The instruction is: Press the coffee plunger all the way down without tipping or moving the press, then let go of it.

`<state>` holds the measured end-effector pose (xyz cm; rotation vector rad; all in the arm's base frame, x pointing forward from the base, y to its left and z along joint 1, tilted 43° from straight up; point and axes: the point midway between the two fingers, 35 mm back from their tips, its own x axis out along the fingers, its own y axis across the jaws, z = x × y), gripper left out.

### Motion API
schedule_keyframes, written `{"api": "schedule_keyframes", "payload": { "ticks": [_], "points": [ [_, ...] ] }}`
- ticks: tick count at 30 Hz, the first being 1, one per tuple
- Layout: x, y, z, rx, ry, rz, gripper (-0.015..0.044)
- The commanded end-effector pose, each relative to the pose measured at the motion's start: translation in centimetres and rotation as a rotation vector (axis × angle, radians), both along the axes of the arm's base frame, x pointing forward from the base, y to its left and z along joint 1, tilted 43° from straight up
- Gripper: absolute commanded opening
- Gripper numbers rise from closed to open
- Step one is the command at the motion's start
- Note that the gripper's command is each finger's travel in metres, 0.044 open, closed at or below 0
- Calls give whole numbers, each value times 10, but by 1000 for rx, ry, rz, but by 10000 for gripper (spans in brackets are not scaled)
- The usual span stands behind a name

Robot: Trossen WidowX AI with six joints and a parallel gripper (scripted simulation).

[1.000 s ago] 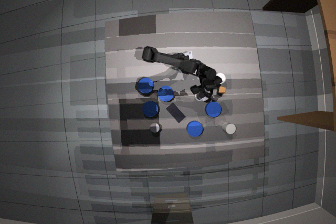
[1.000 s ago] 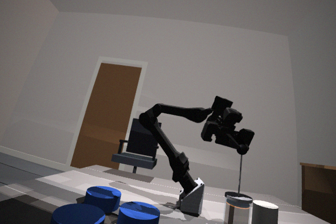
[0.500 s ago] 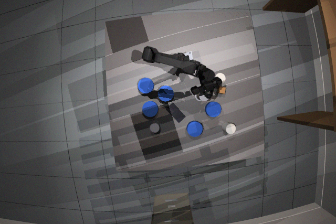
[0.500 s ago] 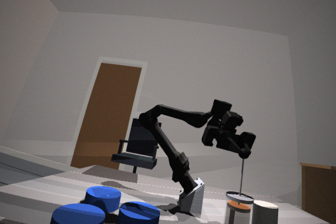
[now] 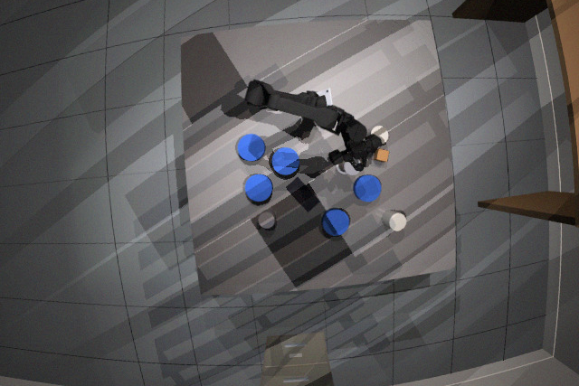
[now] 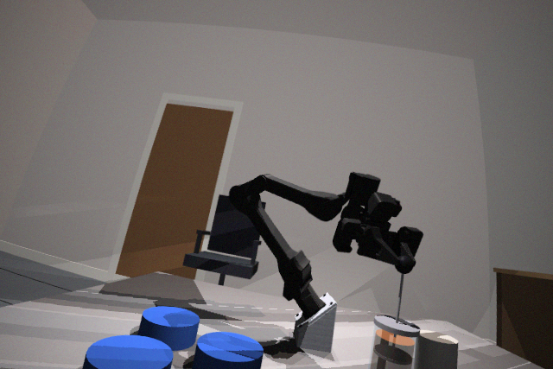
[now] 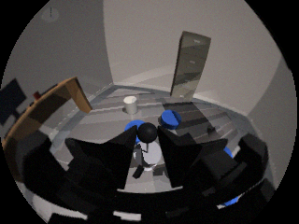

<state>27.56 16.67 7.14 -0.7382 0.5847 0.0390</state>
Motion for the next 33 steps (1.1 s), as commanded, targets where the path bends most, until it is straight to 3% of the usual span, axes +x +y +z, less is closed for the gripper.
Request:
{"api": "schedule_keyframes", "payload": {
  "ticks": [1, 33],
  "points": [
    [-4, -17, -19, -39, 41, -14, 123],
    [8, -43, -52, -42, 35, -12, 123]
  ]
}}
